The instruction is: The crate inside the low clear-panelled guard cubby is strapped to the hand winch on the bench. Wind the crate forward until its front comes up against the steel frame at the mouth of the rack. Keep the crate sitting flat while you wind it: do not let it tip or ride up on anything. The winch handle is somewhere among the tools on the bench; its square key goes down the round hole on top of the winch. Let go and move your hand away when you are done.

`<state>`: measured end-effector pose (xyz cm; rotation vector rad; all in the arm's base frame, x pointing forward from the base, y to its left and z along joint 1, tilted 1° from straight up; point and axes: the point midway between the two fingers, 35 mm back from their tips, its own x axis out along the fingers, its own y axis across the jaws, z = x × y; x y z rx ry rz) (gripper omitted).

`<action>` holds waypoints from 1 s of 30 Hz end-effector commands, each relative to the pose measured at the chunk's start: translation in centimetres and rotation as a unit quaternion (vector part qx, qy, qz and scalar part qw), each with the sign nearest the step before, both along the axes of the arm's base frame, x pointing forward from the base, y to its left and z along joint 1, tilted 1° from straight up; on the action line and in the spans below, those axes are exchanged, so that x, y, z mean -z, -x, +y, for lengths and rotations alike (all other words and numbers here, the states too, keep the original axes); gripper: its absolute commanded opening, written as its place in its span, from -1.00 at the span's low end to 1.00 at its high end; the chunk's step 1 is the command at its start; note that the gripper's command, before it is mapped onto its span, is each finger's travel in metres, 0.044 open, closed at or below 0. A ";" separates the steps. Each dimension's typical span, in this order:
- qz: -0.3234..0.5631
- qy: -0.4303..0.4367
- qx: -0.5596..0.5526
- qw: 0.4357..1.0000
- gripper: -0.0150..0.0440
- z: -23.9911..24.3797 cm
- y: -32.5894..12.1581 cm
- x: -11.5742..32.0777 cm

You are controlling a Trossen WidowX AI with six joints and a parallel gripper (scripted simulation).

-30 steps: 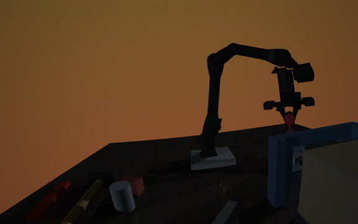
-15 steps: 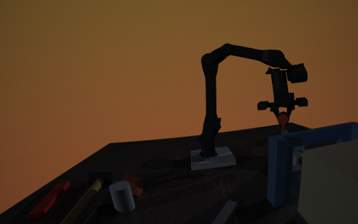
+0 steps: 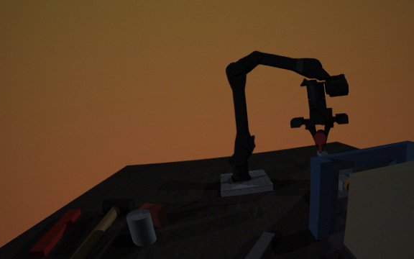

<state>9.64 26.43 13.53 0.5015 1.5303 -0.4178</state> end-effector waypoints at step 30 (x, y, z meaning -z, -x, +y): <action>0.003 0.016 0.001 1.000 -0.49 -7.0 -1.0 0.5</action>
